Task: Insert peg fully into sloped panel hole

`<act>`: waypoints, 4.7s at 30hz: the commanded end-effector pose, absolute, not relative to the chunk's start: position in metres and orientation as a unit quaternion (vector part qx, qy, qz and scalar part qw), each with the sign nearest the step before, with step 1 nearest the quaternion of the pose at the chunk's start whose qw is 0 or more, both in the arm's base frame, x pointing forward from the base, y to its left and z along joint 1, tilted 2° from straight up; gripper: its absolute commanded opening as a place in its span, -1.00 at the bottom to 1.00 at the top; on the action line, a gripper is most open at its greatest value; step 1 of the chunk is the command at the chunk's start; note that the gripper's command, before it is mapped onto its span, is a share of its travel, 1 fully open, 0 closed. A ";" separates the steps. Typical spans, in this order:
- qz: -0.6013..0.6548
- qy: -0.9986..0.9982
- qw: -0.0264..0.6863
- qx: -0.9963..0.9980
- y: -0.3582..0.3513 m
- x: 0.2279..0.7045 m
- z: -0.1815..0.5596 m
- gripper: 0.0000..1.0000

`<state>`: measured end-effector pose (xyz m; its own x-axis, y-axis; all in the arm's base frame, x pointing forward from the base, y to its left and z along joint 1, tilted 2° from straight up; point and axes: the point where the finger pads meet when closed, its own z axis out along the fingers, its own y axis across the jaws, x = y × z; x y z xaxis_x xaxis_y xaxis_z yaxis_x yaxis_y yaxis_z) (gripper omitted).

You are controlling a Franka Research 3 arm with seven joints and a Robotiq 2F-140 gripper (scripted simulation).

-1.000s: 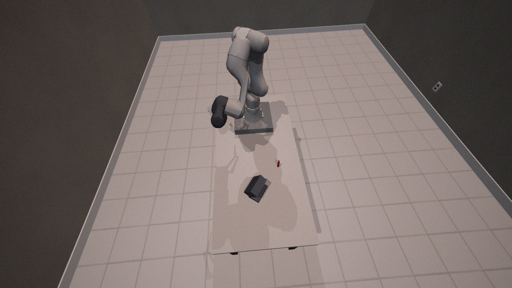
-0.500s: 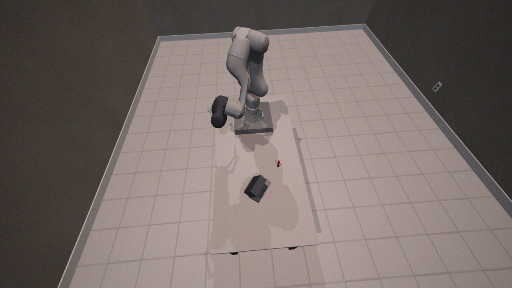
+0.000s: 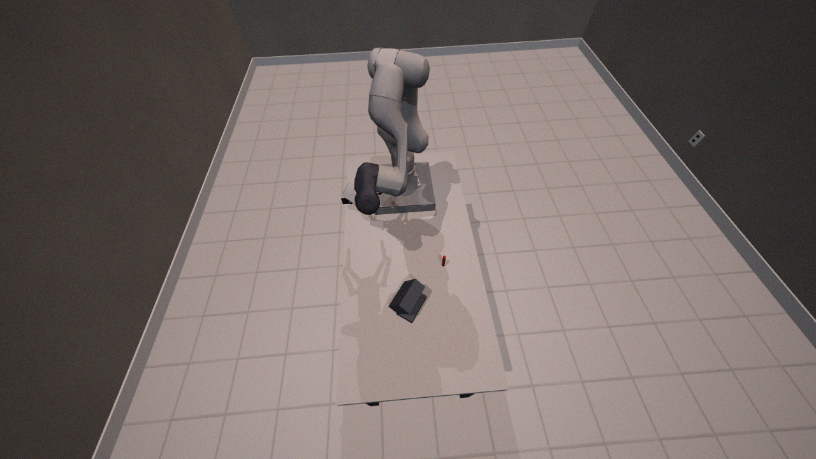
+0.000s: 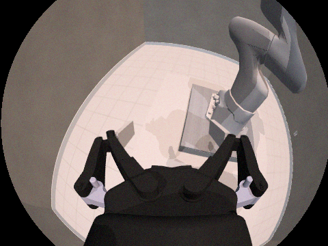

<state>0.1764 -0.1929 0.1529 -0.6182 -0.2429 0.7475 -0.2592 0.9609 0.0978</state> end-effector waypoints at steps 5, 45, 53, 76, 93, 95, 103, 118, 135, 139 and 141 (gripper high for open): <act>-0.044 -0.877 0.356 0.321 -0.171 0.228 0.127 1.00; -0.047 -0.495 0.128 0.858 0.089 0.440 0.073 1.00; -0.031 -0.372 0.083 0.924 0.145 0.459 0.075 1.00; -0.017 -0.102 -0.008 0.995 0.159 0.463 0.075 1.00; -0.018 -0.099 -0.008 0.995 0.157 0.462 0.075 1.00; -0.018 -0.099 -0.008 0.995 0.157 0.462 0.075 1.00; -0.018 -0.099 -0.008 0.995 0.157 0.462 0.075 1.00; -0.018 -0.099 -0.008 0.995 0.158 0.462 0.050 1.00; -0.018 -0.099 -0.008 0.995 0.159 0.463 0.025 1.00; -0.018 -0.099 -0.008 0.995 0.159 0.463 0.022 1.00; -0.018 -0.099 -0.008 0.995 0.160 0.463 0.019 1.00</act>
